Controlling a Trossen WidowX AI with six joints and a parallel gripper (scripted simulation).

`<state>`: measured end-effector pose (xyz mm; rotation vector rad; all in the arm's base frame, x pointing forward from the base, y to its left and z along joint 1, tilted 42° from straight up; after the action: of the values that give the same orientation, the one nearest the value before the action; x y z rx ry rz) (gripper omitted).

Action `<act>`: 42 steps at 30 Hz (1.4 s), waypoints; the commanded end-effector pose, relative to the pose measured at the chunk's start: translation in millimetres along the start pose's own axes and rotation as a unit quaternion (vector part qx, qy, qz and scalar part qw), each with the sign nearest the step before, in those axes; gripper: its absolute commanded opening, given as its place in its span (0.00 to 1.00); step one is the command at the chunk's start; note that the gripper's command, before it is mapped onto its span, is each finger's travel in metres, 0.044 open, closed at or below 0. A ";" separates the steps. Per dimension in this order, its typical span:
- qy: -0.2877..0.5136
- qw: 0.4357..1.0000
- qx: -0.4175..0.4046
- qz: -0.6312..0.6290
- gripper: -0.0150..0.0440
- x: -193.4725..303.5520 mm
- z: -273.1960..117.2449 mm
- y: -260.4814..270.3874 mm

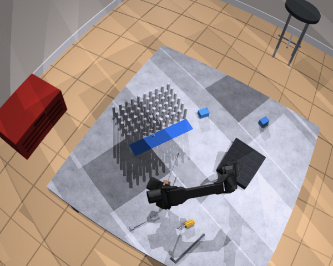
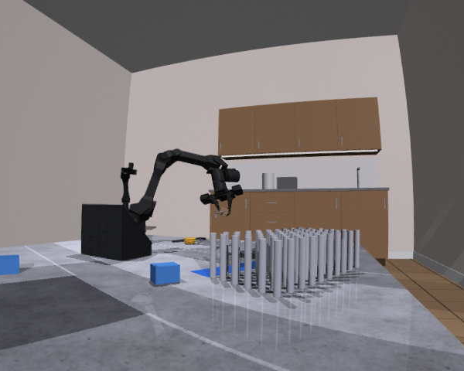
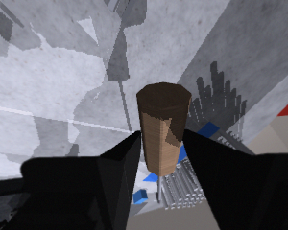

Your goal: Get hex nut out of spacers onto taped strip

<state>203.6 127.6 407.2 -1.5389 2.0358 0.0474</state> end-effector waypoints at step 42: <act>0.004 1.000 0.000 0.001 0.25 -12.5 39.8 9.6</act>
<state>213.1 153.3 381.2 -1.5387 2.0367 0.0500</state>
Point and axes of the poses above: the point midway between the two fingers, 35 mm back from their tips, its own z axis out along the fingers, its own y axis across the jaws, x = y × z, the point moved 10 cm from there along -z, back along the fingers, and after that the axes turned 12 degrees about z, right-handed, at the moved point
